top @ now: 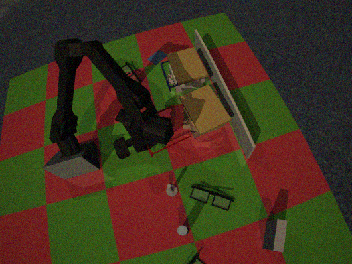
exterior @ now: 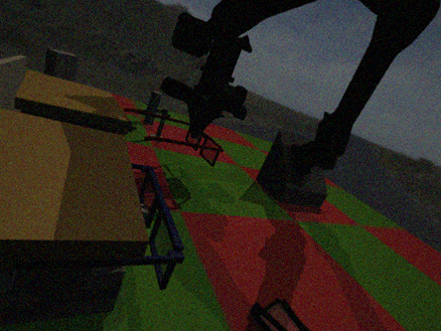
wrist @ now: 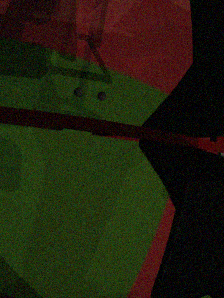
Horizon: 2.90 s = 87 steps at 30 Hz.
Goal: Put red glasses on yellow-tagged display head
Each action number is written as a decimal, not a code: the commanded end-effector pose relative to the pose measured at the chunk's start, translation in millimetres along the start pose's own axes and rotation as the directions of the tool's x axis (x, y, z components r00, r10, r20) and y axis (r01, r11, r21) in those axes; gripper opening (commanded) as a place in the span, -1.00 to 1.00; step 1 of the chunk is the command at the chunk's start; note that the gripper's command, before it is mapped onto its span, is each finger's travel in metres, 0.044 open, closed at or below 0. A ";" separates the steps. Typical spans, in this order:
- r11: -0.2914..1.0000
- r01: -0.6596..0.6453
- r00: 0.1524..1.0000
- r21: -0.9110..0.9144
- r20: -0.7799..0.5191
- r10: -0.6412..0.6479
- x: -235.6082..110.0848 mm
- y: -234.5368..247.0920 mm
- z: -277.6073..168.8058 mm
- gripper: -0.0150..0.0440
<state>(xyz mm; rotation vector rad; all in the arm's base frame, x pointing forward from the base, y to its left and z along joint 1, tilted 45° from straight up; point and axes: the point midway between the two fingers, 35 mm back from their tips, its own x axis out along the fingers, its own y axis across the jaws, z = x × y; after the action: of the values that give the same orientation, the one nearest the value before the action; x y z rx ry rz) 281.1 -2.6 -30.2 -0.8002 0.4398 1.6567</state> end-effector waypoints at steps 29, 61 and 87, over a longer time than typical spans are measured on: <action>1.000 0.001 1.000 0.005 0.021 -0.001 0.8 -49.2 0.1 -0.49; 1.000 0.003 1.000 0.003 0.021 -0.003 -0.3 -97.9 0.6 -0.49; 1.000 0.005 1.000 0.001 0.021 -0.005 0.6 -136.5 1.2 -0.49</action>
<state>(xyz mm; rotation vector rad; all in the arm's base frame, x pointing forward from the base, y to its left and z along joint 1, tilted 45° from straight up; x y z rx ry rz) 407.9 28.8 -9.3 -0.7924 0.4212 1.6545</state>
